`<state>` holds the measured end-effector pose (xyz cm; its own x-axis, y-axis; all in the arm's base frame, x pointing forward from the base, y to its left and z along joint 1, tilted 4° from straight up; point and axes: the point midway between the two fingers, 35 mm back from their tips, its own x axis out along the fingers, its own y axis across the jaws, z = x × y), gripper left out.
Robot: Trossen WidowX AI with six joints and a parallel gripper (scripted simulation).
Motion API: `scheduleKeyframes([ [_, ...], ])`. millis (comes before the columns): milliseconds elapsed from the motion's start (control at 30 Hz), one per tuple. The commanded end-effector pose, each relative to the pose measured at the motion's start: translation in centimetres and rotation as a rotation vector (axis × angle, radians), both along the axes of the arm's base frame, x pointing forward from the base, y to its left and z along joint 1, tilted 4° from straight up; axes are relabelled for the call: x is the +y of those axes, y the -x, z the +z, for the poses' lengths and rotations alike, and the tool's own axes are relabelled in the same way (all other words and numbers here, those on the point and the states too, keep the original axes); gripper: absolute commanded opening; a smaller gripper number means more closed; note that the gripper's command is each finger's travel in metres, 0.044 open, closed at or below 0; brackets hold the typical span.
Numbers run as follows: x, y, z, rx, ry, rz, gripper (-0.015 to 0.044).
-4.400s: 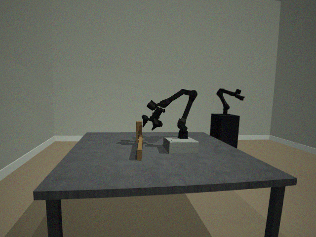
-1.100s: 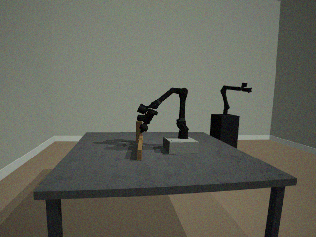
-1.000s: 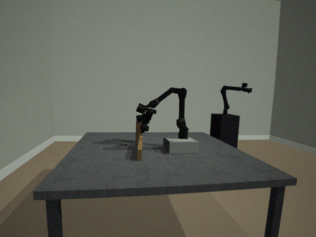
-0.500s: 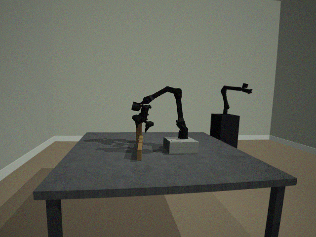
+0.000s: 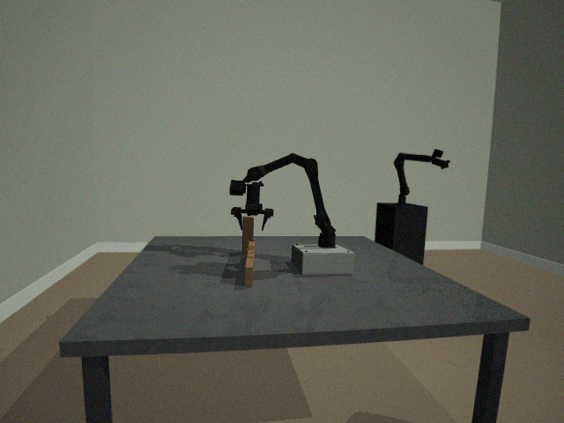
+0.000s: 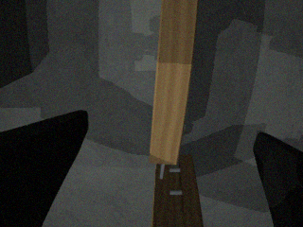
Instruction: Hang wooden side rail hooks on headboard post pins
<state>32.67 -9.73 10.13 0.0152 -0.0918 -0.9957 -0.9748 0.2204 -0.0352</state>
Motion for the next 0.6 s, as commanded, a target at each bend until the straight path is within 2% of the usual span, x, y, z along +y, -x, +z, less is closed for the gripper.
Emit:
scheduleKeyframes([
  [0,0.1,-0.1,0.0,0.010,-0.018,0.036,0.0440],
  [100,0.1,-0.2,-0.6,0.010,-0.018,0.036,0.0440],
  [233,-0.1,-0.2,-3.3,0.010,-0.018,0.036,0.0440],
  [567,-0.3,-0.2,-5.0,0.010,-0.018,0.036,0.0440],
])
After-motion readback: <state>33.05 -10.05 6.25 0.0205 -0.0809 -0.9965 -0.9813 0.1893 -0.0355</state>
